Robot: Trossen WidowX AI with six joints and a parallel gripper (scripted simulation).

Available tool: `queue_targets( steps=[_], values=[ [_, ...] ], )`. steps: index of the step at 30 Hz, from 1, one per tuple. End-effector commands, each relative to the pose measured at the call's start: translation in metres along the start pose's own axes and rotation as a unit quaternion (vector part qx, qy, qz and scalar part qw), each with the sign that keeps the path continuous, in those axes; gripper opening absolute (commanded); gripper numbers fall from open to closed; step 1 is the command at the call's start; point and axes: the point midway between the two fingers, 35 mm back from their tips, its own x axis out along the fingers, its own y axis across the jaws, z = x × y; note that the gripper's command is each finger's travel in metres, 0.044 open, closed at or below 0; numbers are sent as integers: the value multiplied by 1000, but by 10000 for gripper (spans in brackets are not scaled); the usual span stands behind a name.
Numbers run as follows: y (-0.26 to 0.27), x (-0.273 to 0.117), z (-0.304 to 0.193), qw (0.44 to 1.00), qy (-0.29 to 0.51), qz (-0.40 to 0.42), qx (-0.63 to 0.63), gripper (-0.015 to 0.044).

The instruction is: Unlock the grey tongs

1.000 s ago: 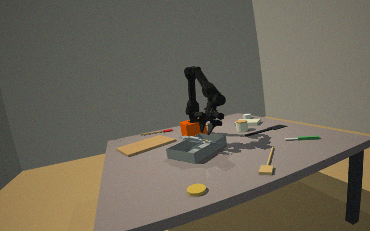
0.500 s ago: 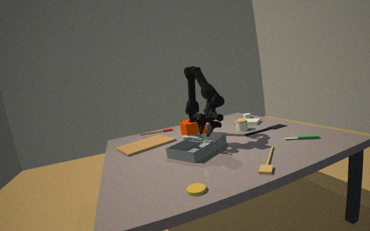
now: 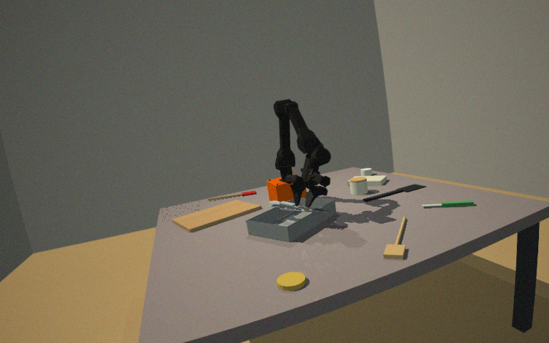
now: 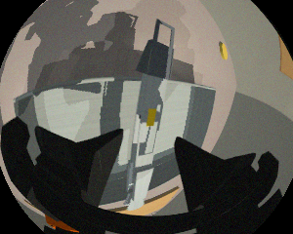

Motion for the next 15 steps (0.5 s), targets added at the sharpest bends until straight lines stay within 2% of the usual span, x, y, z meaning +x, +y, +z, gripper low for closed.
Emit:
queue_targets(
  steps=[1,15],
  values=[
    [2,10,-2,1000,3,3,-3,260],
    [2,33,-3,1000,4,2,-3,260]
  ],
)
